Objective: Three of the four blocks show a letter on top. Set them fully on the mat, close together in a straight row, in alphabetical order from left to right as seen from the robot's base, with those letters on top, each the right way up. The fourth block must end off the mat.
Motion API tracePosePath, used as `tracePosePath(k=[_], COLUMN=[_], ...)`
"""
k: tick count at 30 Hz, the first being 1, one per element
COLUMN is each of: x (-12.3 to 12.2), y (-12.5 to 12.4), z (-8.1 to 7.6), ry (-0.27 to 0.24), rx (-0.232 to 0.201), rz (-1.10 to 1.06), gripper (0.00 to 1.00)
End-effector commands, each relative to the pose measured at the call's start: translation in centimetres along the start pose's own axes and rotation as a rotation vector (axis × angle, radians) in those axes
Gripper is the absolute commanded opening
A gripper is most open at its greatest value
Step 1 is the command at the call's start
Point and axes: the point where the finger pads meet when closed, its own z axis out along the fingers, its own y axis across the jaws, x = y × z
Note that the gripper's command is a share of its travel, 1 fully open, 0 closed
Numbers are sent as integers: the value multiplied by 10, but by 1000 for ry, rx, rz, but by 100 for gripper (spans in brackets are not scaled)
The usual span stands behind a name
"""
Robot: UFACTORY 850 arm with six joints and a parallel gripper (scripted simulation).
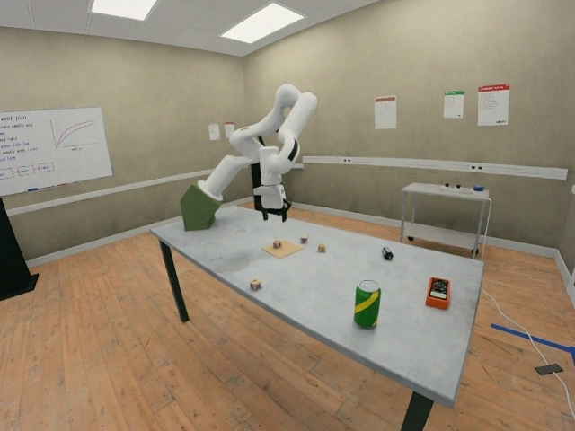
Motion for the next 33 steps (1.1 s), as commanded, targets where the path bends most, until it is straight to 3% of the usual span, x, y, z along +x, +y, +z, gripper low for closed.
tracePosePath(k=[1, 33], x=[0, 0], y=[-1, -1], z=[1, 15], ry=[-2, 3], rx=[-9, -10], rz=[138, 1042], gripper=[100, 100])
